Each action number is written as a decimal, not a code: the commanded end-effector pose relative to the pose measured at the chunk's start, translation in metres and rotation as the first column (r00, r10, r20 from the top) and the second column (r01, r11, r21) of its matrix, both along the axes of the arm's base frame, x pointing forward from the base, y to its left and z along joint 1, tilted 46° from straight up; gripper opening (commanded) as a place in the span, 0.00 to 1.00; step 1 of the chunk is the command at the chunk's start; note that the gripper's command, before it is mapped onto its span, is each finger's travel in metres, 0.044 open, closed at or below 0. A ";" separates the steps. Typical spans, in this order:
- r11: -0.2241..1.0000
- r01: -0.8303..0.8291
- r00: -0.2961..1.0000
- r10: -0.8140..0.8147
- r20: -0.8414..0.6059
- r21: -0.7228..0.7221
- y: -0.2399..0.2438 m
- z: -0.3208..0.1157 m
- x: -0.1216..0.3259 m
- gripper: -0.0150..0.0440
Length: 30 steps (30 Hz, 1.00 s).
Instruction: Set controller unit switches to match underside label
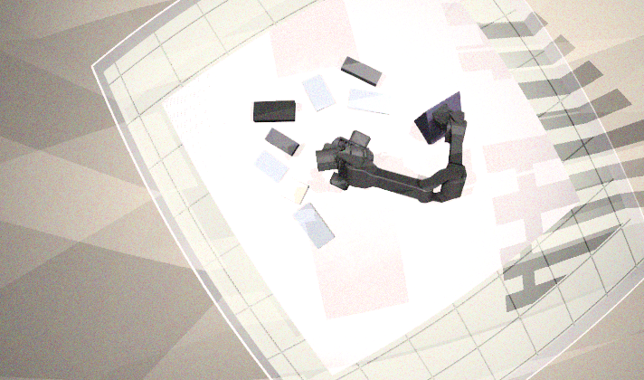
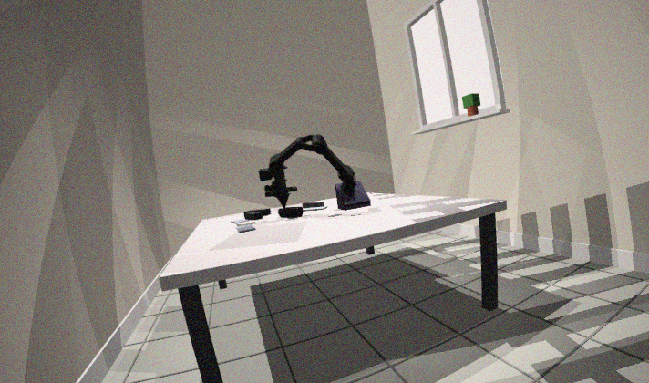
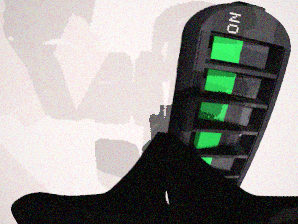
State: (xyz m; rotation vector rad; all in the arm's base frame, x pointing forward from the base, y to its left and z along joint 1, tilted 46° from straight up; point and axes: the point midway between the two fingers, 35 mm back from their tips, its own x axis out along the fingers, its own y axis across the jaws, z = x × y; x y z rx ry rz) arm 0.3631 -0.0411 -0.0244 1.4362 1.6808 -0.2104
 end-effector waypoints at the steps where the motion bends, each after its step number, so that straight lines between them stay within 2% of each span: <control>1: 1.000 0.009 1.000 -0.009 0.004 0.000 -0.002 0.000 0.002 0.25; 5: 1.000 0.002 1.000 -0.002 0.000 0.000 -0.001 0.000 0.000 0.25; 11: 1.000 0.002 1.000 -0.002 0.000 -0.002 -0.035 0.033 -0.003 0.52; 16: 1.000 0.002 1.000 -0.002 0.000 -0.002 -0.036 0.035 -0.003 0.74; 27: 1.000 0.002 1.000 -0.002 0.000 -0.002 -0.036 0.035 -0.003 0.25; 30: 1.000 0.002 1.000 -0.002 0.000 -0.002 -0.036 0.035 -0.003 0.25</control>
